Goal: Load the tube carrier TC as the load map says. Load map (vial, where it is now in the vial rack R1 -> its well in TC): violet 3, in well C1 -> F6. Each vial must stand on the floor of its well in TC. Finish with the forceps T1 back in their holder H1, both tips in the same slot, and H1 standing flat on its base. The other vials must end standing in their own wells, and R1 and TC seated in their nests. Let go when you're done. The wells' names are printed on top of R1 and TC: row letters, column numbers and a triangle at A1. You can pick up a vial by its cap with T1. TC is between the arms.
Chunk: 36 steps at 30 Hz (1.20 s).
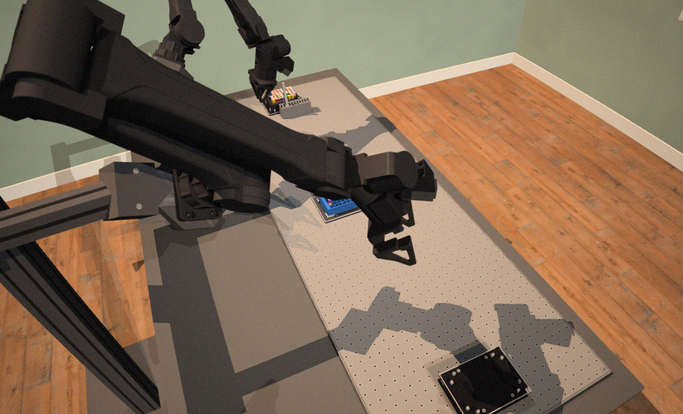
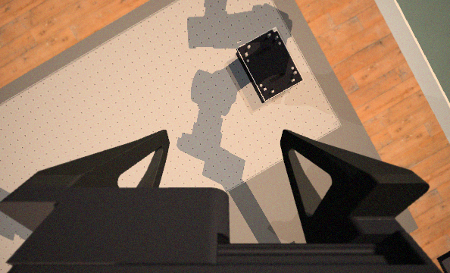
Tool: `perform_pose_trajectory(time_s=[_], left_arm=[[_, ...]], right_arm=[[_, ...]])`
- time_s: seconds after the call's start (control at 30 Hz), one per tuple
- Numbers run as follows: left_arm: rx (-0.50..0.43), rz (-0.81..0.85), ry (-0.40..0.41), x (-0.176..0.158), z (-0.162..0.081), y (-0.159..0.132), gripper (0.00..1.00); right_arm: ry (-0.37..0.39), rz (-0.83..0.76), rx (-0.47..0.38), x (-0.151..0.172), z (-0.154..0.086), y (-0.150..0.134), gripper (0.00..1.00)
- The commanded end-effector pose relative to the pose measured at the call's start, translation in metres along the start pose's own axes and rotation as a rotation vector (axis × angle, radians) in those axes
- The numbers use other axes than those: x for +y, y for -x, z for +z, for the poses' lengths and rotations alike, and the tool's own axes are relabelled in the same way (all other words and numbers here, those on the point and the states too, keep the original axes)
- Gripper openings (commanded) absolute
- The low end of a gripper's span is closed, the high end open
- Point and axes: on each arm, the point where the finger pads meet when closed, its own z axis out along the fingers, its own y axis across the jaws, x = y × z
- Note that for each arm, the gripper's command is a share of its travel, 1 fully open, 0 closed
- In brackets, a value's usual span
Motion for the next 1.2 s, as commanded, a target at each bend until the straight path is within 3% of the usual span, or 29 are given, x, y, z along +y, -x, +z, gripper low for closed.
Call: perform_pose_trajectory(time_s=[0.0, 0.07, 0.17, 0.4, 0.5, 0.7, 0.8, 1.17], left_arm=[[-0.006, 0.024, -0.015, -0.014, -0.007, 0.006, 0.24], [-0.007, 0.024, -0.014, -0.020, -0.011, 0.010, 0.24], [-0.092, 0.058, -0.052, -0.023, -0.023, 0.018, 0.24], [-0.068, 0.066, -0.056, -0.042, -0.029, 0.025, 0.24], [-0.152, 0.101, -0.095, -0.046, -0.042, 0.030, 0.24], [-0.129, 0.108, -0.098, -0.068, -0.052, 0.038, 0.24], [-0.211, 0.143, -0.138, -0.072, -0.065, 0.042, 0.24], [-0.175, 0.147, -0.136, -0.088, -0.070, 0.043, 0.24]], right_arm=[[-0.006, 0.011, -0.020, -0.004, 0.000, 0.012, 1.00], [-0.006, 0.011, -0.020, -0.004, 0.000, 0.012, 1.00], [-0.006, 0.011, -0.020, -0.004, 0.000, 0.012, 1.00], [-0.006, 0.011, -0.020, -0.004, 0.000, 0.012, 1.00], [-0.006, 0.011, -0.020, -0.004, 0.000, 0.012, 1.00], [-0.006, 0.011, -0.020, -0.004, 0.000, 0.012, 1.00], [-0.006, 0.011, -0.020, -0.004, 0.000, 0.012, 1.00], [-0.006, 0.011, -0.020, -0.004, 0.000, 0.012, 1.00]])
